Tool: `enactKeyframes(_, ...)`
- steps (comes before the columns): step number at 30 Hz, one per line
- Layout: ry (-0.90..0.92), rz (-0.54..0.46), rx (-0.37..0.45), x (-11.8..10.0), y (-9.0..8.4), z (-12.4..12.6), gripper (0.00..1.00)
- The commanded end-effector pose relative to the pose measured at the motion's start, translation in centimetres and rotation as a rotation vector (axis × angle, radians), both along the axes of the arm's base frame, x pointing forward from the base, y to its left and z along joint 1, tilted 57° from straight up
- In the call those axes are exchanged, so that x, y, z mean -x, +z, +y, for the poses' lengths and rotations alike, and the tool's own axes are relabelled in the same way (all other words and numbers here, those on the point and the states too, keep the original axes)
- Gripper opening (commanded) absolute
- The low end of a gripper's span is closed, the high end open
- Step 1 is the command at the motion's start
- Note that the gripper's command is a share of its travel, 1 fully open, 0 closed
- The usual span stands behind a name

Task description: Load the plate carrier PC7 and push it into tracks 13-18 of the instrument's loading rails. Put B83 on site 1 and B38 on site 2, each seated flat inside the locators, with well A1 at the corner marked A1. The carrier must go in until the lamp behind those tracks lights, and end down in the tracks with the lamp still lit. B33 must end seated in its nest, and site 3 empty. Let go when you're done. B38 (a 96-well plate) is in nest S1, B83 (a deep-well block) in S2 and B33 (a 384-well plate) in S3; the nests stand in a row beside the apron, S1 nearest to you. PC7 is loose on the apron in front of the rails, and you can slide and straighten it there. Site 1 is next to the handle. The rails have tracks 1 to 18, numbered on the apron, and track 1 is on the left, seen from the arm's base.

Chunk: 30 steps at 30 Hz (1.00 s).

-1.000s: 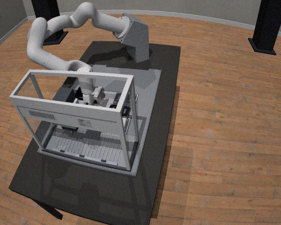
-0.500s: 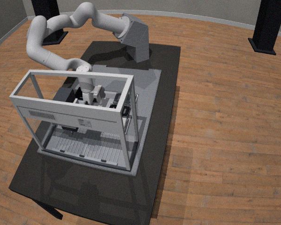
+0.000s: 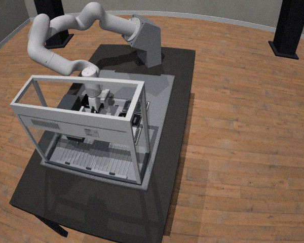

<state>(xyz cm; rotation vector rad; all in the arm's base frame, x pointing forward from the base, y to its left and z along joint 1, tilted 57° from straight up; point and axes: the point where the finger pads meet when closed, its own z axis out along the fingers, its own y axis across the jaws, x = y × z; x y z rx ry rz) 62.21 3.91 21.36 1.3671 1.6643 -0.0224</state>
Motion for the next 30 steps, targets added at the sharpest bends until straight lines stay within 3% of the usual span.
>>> enactKeyframes(1, 0.001, -0.001, 0.0, 0.5, 0.5, 0.5, 1.0)
enactKeyframes(30, 0.001, -0.001, 0.0, 3.1, 2.8, 2.7, 1.0)
